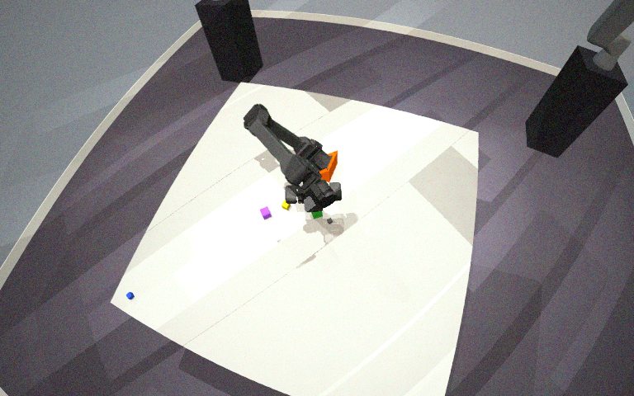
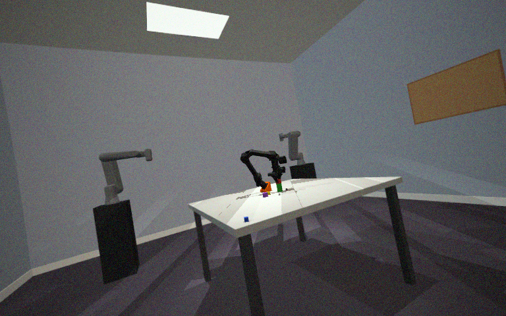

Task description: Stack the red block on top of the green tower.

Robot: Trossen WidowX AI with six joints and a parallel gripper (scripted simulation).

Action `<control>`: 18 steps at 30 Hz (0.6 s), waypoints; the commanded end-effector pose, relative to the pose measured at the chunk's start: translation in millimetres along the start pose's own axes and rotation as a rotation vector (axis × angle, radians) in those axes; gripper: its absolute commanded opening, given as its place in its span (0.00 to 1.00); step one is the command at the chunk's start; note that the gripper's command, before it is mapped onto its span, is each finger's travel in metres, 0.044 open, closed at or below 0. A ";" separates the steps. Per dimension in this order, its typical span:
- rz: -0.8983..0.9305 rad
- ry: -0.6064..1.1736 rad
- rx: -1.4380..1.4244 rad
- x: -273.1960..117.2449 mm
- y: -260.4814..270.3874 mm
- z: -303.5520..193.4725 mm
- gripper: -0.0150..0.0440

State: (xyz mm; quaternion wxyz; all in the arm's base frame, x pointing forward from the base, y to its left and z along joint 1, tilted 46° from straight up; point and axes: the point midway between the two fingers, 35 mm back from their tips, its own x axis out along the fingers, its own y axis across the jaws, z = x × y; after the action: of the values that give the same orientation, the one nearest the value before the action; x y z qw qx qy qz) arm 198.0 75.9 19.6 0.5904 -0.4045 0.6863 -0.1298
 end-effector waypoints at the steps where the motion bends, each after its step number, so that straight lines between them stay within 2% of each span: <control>1: -0.004 -0.003 -0.005 0.9 -0.8 0.4 0.25; 18: -0.004 -0.004 -0.005 -0.9 -0.6 0.5 0.25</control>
State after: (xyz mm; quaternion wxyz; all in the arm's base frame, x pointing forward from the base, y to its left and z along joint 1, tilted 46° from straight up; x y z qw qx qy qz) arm 197.8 75.1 19.0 0.5901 -0.4047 0.6864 -0.1299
